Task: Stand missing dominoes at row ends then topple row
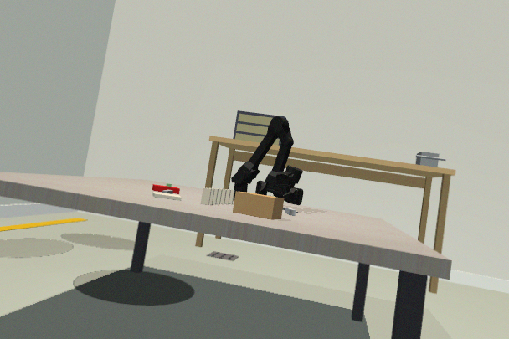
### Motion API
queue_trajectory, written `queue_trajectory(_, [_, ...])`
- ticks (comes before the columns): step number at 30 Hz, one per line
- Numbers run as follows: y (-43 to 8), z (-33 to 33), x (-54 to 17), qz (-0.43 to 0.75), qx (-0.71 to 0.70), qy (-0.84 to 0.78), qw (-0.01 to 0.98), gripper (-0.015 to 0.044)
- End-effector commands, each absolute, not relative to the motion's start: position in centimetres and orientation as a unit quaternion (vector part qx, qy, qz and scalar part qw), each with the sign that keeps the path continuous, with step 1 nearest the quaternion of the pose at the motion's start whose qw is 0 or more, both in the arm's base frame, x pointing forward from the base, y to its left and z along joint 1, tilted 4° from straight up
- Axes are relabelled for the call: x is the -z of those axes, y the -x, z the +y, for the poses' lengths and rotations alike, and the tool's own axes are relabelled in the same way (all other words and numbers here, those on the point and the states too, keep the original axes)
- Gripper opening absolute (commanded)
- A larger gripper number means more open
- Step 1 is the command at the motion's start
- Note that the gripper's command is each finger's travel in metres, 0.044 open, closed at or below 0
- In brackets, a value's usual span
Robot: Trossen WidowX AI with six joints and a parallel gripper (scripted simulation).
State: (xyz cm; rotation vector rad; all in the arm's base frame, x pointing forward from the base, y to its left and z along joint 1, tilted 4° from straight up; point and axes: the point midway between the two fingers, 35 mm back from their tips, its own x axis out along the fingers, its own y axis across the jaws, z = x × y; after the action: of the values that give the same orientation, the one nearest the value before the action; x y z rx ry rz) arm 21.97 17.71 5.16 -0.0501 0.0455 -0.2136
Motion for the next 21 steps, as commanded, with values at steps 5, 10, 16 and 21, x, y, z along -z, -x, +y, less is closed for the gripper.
queue_trajectory(5, [-21.8,17.8,-9.3,0.020,0.107,0.014,0.994,0.0440])
queue_trajectory(10, [-23.2,19.4,-9.3,0.040,0.086,0.016,0.995,0.0440])
queue_trajectory(16, [-28.1,23.4,-8.8,0.156,0.024,0.028,0.987,0.0440])
queue_trajectory(21, [-30.2,23.8,-8.0,0.298,0.002,0.042,0.954,0.0440])
